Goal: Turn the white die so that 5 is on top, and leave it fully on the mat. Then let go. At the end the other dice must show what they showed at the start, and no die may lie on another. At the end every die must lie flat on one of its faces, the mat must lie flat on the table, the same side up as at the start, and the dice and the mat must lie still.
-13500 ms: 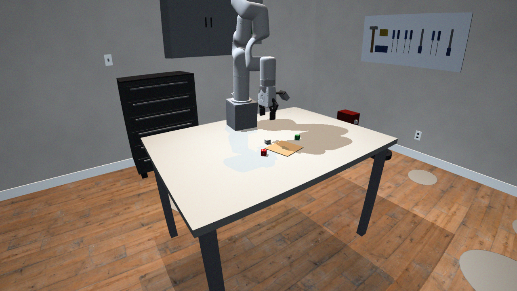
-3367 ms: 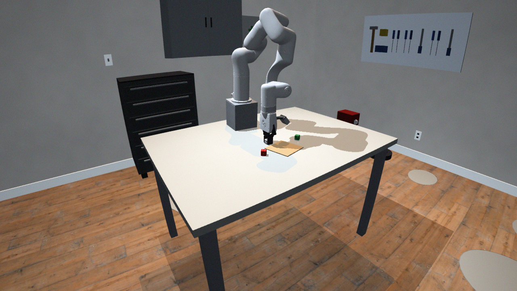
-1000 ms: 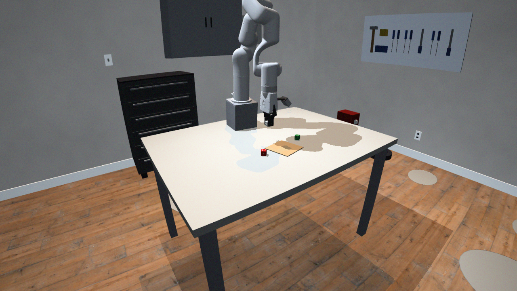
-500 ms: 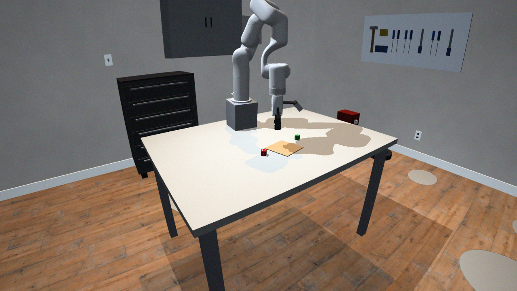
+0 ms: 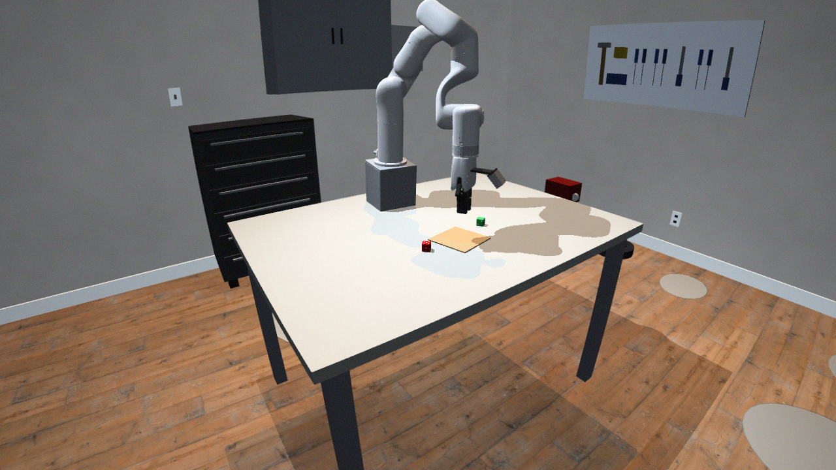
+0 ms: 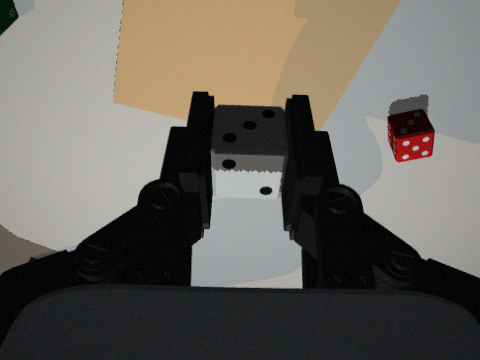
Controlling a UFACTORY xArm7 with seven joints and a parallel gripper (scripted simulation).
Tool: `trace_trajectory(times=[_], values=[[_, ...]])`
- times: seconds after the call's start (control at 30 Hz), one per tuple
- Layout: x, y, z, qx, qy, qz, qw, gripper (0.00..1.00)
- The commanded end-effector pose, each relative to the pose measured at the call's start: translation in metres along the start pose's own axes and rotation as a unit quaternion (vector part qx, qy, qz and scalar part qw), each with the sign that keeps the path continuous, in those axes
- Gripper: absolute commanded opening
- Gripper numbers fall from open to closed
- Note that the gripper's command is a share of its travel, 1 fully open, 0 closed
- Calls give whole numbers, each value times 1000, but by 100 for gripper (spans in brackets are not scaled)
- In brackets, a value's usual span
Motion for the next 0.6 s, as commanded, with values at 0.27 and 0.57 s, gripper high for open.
trace_trajectory(times=[0.27,0.57], values=[[0,0,0,-7,24,-5,1000,21],[13,3,0,-22,111,-5,994,21]])
Point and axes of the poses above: the point where the finger pads meet when closed, its own z axis back along the fingers, its own y axis across the jaws, x = y × z, the point moved 6 cm from there along z, back along the fingers, and after that the axes turned 10 degrees about -z, right-handed, at the moved point
